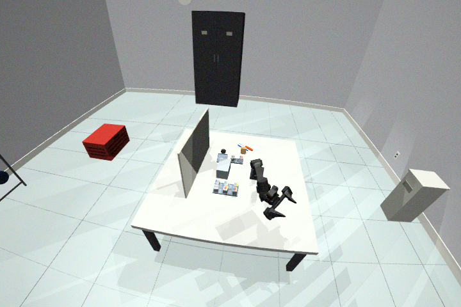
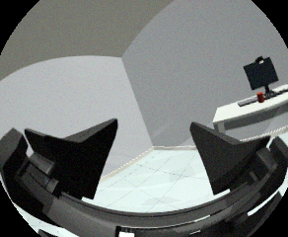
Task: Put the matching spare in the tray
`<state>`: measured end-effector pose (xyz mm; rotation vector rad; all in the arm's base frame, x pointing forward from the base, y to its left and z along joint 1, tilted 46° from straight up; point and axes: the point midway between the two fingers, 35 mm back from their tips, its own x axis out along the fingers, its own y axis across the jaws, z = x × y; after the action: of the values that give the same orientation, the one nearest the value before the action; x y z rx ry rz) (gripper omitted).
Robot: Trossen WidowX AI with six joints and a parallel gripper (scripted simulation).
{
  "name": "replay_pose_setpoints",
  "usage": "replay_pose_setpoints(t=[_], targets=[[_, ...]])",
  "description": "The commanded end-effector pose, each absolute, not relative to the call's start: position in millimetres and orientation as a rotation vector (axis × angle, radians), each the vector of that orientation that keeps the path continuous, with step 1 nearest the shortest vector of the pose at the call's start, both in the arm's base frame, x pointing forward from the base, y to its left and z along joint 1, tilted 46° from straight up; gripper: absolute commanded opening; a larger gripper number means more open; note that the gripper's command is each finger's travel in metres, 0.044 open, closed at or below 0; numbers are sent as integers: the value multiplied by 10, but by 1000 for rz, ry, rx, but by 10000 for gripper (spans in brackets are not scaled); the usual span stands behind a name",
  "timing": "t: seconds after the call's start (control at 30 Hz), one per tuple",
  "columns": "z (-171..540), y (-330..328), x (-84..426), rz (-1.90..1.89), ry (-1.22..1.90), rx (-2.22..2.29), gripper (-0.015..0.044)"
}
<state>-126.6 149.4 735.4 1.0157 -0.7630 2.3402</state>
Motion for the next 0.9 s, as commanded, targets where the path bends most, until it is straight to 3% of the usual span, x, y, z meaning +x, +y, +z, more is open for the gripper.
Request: replay_pose_setpoints(t=[0.0, 0.23, 0.43, 0.87], targets=[[7354, 1494, -1266, 2340, -763, 1016, 426], [7340, 1542, -1259, 2333, -757, 999, 440], [7105, 2201, -1073, 2220, -672, 782, 440], [6164, 3573, 252, 1840, -363, 308, 440]])
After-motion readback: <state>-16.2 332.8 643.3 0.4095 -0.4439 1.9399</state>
